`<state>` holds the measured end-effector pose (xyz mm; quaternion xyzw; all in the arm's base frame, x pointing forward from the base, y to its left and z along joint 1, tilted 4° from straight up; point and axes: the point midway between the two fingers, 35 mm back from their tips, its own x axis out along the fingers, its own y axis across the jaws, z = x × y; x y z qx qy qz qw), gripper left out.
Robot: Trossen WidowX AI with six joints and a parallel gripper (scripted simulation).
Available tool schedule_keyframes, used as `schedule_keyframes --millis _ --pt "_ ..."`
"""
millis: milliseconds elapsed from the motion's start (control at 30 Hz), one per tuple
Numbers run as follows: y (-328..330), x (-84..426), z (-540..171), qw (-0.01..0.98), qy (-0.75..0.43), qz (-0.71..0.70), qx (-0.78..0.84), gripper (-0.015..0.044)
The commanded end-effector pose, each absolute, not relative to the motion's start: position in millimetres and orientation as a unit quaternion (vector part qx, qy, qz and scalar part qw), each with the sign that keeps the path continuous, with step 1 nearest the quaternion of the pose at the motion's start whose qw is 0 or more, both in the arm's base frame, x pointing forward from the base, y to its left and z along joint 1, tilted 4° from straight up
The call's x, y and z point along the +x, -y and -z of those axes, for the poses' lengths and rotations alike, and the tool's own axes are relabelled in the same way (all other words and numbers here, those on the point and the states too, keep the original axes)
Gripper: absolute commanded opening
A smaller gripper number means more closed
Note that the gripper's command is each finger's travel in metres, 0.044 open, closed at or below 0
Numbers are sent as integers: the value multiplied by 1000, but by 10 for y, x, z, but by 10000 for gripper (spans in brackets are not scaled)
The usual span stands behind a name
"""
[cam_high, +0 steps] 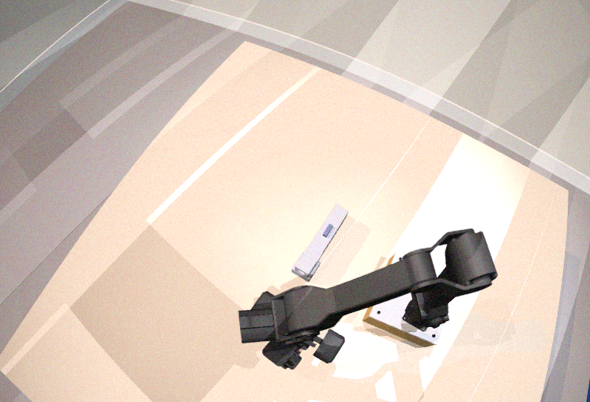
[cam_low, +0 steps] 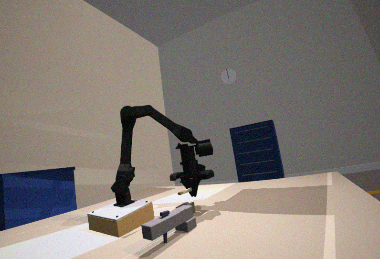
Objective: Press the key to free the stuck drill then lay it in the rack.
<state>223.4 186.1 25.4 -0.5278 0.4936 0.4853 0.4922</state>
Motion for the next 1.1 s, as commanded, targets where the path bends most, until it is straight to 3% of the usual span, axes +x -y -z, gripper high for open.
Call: schedule_keyframes --millis 0,1067 --pt "-1862 2162 -243 493 -495 -485 -527 0" --pt "-1852 2125 131 492 -495 -485 -527 0"
